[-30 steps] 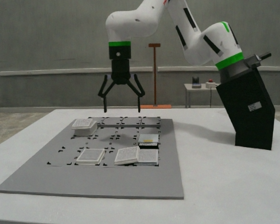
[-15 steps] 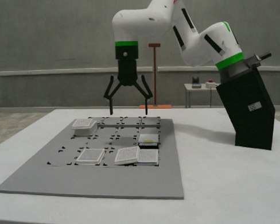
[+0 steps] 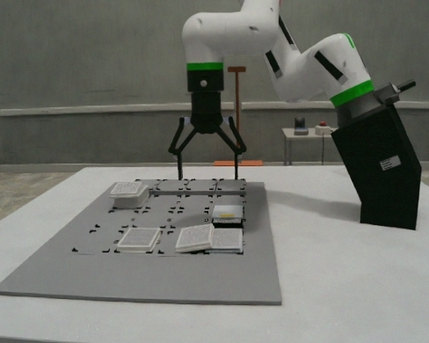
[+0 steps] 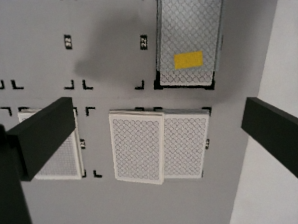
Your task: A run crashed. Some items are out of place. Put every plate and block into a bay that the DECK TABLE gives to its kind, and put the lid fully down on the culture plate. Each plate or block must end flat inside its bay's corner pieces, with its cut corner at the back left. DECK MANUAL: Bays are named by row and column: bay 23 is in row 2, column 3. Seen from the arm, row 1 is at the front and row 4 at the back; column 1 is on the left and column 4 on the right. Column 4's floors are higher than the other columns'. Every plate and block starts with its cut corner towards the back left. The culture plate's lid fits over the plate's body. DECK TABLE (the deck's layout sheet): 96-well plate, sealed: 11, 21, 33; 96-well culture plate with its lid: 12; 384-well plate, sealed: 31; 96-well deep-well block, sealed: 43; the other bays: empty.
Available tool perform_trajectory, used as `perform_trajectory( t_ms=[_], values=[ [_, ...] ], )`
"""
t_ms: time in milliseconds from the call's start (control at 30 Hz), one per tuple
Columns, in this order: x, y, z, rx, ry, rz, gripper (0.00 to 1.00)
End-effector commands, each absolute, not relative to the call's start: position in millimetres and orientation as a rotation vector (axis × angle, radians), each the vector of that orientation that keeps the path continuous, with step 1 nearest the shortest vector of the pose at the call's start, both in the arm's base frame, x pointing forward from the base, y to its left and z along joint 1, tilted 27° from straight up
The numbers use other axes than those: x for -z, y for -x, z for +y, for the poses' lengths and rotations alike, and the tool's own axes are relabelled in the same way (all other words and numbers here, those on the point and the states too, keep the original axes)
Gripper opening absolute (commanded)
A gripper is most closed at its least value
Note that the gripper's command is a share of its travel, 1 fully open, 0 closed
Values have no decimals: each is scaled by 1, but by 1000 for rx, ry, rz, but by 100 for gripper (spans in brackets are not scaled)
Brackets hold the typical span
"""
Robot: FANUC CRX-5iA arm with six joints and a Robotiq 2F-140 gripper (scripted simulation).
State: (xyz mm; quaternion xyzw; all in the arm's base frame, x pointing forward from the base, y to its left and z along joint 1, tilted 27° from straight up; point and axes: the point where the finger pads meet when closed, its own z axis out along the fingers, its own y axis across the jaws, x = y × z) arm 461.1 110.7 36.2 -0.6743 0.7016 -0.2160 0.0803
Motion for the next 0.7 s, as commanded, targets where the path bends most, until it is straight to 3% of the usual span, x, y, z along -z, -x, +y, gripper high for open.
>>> perform_trajectory(
  t_ms=[0,667],
  values=[
    [-30,-453,123,648,2015,2097,100],
    [-4,-420,172,648,2015,2097,100]
  ],
)
